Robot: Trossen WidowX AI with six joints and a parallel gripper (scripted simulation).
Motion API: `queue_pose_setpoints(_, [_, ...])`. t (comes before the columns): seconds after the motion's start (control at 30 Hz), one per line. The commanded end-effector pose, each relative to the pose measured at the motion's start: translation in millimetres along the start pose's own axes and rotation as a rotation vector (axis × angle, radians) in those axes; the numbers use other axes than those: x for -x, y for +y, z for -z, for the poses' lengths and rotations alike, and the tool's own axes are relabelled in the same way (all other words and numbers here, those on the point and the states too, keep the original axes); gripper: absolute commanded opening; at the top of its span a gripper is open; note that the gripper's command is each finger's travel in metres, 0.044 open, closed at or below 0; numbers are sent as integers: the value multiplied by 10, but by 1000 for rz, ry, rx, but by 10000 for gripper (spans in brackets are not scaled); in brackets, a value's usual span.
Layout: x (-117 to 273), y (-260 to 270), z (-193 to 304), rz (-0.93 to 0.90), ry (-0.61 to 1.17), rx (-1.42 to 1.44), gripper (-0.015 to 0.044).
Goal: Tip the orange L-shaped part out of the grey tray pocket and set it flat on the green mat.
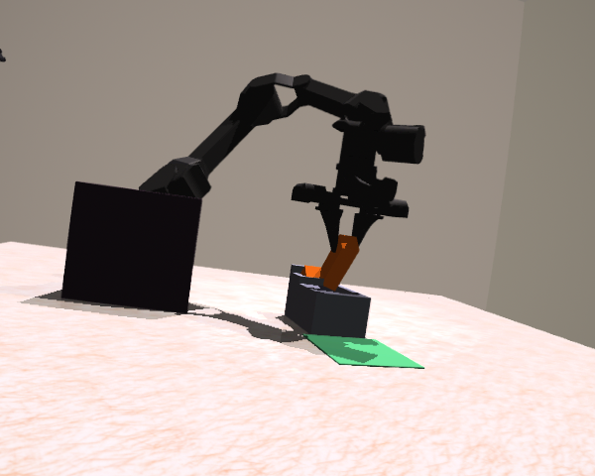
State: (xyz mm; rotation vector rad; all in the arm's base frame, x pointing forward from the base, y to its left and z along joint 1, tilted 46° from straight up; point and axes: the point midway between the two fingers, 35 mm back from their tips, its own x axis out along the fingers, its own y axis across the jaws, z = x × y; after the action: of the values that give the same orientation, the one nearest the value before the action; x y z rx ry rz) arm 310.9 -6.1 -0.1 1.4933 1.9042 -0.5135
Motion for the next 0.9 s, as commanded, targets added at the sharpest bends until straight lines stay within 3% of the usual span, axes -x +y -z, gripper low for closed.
queue_pose_setpoints(0.0, [83,8,2,-6,-5,6,0])
queue_pose_setpoints(0.87, [339,1,-46,-6,-6,5,0])
